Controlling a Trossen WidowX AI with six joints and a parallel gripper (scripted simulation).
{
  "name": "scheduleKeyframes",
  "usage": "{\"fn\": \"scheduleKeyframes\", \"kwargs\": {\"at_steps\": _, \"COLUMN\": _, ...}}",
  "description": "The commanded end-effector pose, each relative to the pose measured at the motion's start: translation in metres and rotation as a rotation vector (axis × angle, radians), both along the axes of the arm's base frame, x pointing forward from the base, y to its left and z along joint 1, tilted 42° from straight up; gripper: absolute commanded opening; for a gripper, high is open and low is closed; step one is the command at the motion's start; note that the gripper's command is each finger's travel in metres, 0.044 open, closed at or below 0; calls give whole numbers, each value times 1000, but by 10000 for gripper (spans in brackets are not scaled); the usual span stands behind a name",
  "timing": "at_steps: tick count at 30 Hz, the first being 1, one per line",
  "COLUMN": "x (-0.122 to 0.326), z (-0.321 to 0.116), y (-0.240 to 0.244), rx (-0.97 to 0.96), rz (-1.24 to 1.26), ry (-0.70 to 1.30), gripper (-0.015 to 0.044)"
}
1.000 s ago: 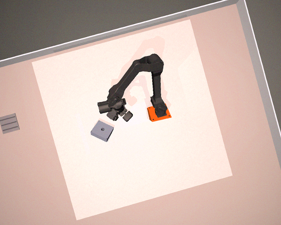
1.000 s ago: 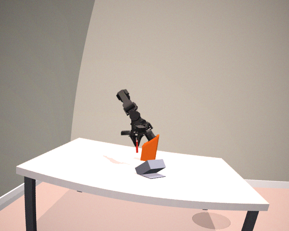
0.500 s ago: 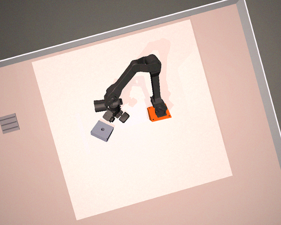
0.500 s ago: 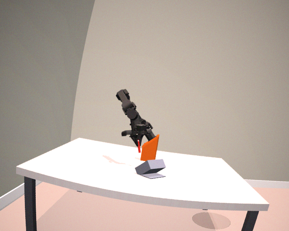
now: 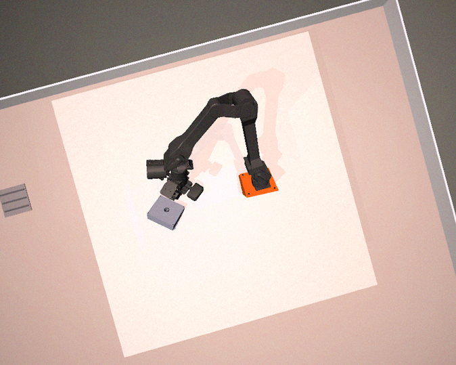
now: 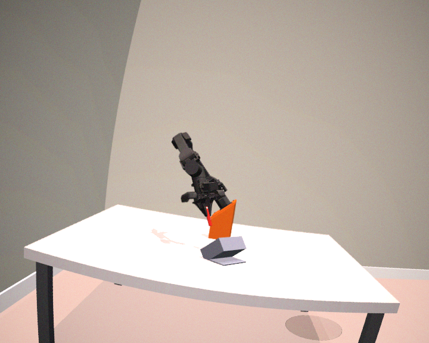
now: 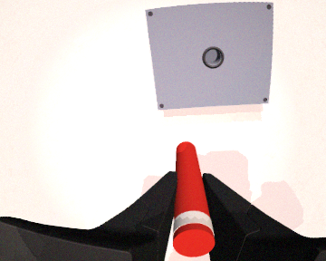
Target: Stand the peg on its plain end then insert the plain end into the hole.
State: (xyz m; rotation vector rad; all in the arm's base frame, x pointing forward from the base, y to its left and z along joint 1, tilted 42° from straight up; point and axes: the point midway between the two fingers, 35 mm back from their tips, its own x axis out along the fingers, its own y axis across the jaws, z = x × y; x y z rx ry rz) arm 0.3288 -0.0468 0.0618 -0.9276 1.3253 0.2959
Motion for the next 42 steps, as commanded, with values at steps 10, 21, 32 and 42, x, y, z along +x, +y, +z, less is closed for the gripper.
{"fn": "scheduleKeyframes", "kwargs": {"at_steps": 10, "x": 32, "z": 6, "y": 9, "rx": 54, "rz": 140, "ry": -63, "gripper": 0}}
{"fn": "scheduleKeyframes", "kwargs": {"at_steps": 21, "x": 43, "z": 0, "y": 10, "rx": 62, "rz": 167, "ry": -76, "gripper": 0}}
{"fn": "scheduleKeyframes", "kwargs": {"at_steps": 32, "x": 52, "z": -14, "y": 8, "rx": 65, "rz": 178, "ry": -82, "gripper": 0}}
{"fn": "scheduleKeyframes", "kwargs": {"at_steps": 42, "x": 60, "z": -27, "y": 6, "rx": 68, "rz": 188, "ry": -87, "gripper": 0}}
